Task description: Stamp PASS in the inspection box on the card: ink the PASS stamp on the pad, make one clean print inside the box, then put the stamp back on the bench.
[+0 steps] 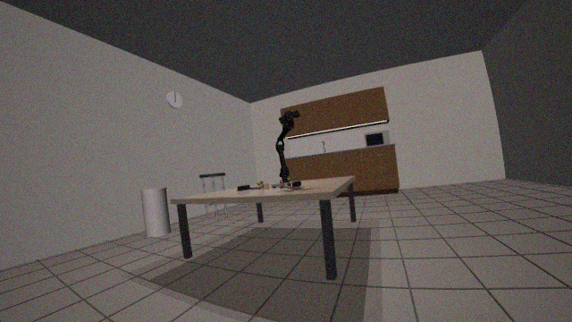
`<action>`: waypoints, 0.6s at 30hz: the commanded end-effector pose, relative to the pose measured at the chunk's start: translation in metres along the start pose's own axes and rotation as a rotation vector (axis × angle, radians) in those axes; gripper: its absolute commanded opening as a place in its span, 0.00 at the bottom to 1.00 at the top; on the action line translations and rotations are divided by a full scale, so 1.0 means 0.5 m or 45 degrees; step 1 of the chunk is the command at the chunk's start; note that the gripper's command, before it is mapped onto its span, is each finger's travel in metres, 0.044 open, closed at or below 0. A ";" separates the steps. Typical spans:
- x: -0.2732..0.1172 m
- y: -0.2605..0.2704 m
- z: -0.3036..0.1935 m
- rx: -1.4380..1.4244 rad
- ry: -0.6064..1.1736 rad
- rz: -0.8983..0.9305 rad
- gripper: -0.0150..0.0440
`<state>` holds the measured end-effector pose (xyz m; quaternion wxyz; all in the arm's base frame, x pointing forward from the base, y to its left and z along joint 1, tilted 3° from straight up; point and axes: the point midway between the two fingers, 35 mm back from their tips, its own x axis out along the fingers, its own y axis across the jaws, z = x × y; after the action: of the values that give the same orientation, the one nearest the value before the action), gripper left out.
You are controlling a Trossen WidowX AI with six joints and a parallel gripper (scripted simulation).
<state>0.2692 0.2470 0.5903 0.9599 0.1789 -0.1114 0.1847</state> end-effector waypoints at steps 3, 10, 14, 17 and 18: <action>0.029 -0.047 -0.212 -0.166 0.380 -0.010 0.63; 0.002 -0.132 -0.422 -0.249 0.816 -0.078 0.63; -0.042 -0.195 -0.531 -0.263 1.084 -0.149 0.63; -0.090 -0.245 -0.605 -0.257 1.294 -0.219 0.63; -0.109 -0.262 -0.627 -0.251 1.365 -0.246 0.63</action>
<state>0.3274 0.2564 0.3070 0.9392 -0.0079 0.2962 0.1735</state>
